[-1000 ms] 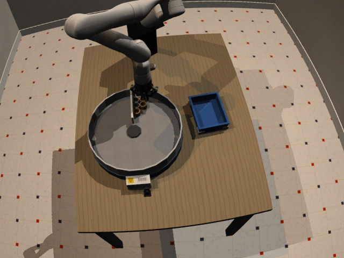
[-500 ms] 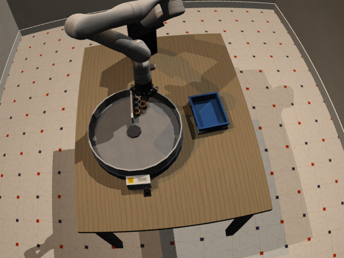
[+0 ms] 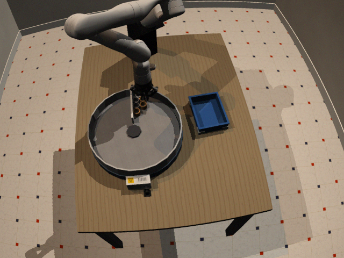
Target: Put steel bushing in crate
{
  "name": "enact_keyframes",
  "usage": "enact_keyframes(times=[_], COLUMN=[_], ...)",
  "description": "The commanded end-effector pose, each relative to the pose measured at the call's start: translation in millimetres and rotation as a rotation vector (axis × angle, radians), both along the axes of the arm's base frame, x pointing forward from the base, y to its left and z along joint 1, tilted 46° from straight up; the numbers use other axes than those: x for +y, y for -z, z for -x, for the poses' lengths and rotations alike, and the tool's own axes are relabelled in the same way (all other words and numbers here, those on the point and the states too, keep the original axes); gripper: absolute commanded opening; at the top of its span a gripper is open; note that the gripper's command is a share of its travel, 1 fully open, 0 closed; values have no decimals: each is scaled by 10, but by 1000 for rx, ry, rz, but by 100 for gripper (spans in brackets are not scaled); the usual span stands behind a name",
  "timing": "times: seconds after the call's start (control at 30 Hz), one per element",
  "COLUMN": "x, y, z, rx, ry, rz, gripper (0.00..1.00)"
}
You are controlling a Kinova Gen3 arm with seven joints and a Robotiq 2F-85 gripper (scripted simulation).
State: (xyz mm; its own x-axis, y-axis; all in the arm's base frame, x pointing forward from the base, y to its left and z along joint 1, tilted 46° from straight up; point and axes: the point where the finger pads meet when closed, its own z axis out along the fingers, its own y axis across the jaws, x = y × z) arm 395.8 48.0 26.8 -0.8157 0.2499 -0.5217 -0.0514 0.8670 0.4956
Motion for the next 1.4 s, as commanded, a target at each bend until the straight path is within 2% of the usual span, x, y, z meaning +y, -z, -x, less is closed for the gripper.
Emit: enact_keyframes(times=[0.0, 1.13, 1.37], x=[-3, 23, -10], y=[-2, -16, -69], z=[0, 2, 45], rx=[0, 0, 0], ry=[0, 3, 3], rz=[0, 2, 2], gripper=[0, 0, 0])
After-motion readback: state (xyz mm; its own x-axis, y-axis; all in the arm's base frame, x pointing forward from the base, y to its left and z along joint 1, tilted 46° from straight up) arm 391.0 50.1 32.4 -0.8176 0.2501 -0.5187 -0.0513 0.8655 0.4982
